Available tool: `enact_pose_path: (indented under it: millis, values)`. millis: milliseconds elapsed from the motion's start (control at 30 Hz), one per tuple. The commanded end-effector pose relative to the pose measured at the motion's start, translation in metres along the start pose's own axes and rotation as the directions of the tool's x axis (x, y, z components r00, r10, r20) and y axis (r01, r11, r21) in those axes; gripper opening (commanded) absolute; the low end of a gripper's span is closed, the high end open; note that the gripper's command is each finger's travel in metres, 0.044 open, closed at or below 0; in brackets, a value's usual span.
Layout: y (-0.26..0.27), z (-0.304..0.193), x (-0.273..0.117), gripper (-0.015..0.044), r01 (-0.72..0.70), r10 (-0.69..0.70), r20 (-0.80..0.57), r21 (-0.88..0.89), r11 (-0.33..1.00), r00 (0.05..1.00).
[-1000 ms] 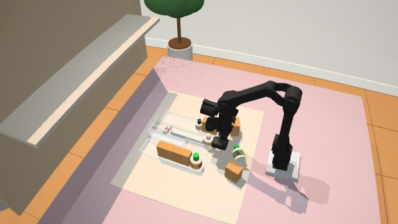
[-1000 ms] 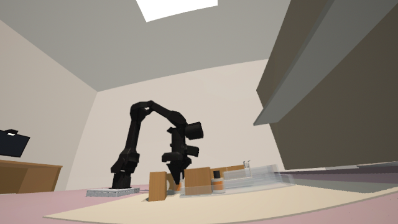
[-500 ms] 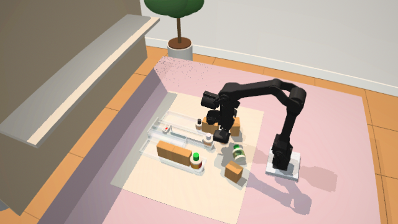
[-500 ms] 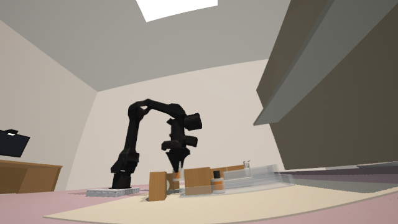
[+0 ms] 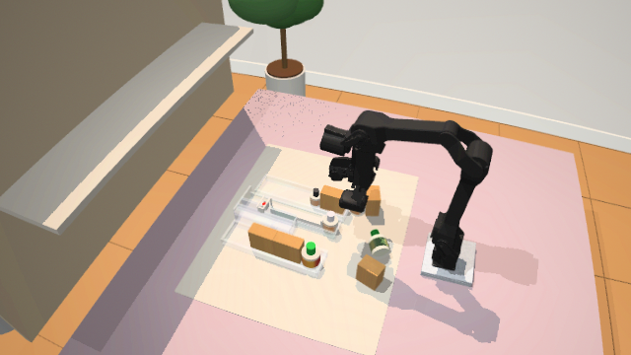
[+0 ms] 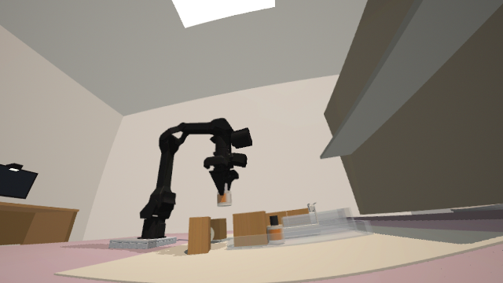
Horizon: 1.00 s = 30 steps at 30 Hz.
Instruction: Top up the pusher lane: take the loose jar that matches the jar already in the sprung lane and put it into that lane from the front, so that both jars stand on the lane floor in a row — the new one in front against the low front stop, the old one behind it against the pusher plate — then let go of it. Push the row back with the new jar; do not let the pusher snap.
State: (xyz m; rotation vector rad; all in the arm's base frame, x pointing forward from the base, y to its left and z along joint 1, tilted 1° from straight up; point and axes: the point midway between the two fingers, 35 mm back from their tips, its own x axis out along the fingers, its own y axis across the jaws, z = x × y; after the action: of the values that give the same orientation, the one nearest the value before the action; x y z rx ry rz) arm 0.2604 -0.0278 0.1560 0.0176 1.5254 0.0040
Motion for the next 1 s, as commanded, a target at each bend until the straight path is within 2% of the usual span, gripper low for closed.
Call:
enact_pose_path:
  millis: [0,167,600,967]
  values:
    - [0.003,0.008,0.014,0.0000,0.003,-0.003,-0.003,0.019,1.000,1.000]
    - [0.011,0.022,0.045,0.0000,0.003,-0.002,-0.001,0.056,0.998,1.000]
    - [0.011,0.023,0.068,0.0000,0.002,-0.002,-0.001,0.058,0.998,1.000]
    - [0.011,0.026,0.069,0.0000,0.002,-0.002,-0.001,0.058,0.998,1.000]
